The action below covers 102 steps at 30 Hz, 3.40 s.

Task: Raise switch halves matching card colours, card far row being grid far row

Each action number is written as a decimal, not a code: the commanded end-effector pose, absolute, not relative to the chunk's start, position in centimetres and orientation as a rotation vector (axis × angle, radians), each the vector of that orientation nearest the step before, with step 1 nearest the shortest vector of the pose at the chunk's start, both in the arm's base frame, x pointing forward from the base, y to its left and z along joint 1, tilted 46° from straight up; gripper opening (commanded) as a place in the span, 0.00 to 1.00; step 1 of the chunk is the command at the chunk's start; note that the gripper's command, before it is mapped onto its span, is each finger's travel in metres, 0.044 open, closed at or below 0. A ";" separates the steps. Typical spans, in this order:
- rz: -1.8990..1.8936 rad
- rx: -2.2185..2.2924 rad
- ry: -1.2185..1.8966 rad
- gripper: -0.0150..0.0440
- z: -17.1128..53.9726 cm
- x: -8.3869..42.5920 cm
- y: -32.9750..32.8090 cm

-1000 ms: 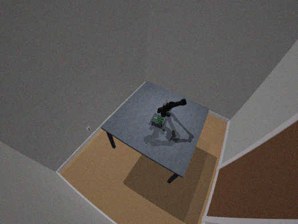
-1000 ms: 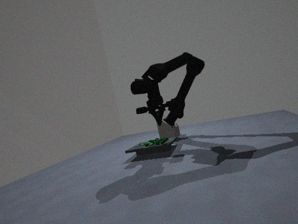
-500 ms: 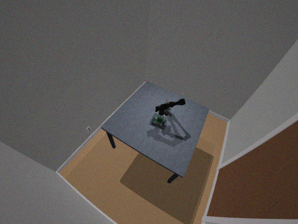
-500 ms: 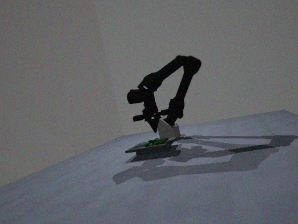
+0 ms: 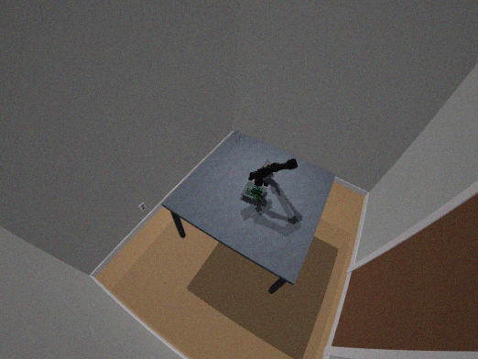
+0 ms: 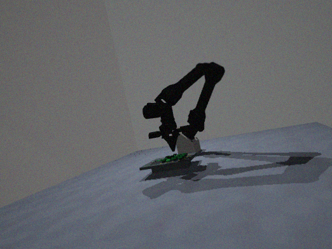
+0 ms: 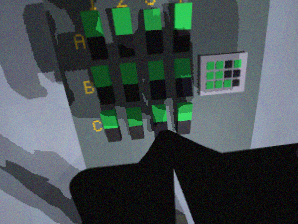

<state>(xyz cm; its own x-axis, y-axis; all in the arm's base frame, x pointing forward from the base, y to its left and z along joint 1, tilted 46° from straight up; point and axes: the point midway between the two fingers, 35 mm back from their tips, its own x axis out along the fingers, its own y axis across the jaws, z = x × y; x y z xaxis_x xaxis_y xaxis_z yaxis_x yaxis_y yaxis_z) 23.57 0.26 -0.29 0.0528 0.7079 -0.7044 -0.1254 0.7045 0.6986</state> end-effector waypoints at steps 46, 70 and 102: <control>0.682 0.542 1.391 0.25 -1.1 23.3 1.2; 0.682 0.542 1.390 0.25 -1.3 23.3 1.4; 0.696 0.528 1.431 0.25 -0.1 25.6 -3.0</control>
<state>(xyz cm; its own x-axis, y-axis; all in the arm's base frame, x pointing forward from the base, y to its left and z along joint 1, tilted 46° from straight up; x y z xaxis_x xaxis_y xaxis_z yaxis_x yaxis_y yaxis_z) 25.45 -4.42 1.41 0.0279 0.7076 -0.7060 -0.1180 0.7037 0.7006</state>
